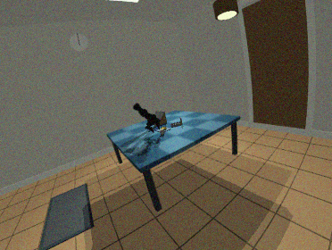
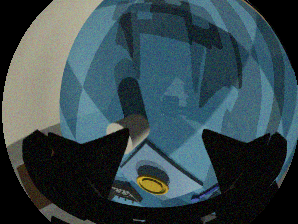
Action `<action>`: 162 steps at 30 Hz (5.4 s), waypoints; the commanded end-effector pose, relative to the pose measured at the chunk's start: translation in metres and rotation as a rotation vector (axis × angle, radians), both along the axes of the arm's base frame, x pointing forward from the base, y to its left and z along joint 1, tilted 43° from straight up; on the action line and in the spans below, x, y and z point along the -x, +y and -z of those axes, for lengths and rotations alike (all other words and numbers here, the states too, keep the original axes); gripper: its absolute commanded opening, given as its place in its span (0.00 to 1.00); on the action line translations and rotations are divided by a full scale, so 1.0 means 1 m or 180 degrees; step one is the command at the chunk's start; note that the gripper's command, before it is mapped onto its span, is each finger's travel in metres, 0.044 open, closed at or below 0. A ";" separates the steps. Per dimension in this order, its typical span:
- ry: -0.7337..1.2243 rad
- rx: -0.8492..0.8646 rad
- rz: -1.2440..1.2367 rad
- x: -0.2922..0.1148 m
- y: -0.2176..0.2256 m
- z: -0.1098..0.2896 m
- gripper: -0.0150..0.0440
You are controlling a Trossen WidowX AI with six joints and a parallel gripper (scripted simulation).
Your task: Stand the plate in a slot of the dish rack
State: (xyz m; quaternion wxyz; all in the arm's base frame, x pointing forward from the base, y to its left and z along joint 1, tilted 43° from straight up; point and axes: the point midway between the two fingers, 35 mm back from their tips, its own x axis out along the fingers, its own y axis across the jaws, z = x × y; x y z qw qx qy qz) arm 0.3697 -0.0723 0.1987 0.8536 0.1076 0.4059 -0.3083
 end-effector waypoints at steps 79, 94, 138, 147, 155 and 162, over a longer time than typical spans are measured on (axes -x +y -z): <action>0.2332 0.1618 -0.1689 0.059 0.065 0.119 0.92; 0.2332 0.1618 -0.1689 0.059 0.065 0.119 0.83; 0.2017 0.1628 -0.2063 0.080 0.184 -0.003 0.25; 0.1814 0.1365 -0.1610 0.091 0.205 0.019 0.25; 0.1513 0.1040 -0.0898 0.115 0.231 0.050 0.25; 0.1332 0.0894 -0.0486 0.130 0.243 0.066 0.25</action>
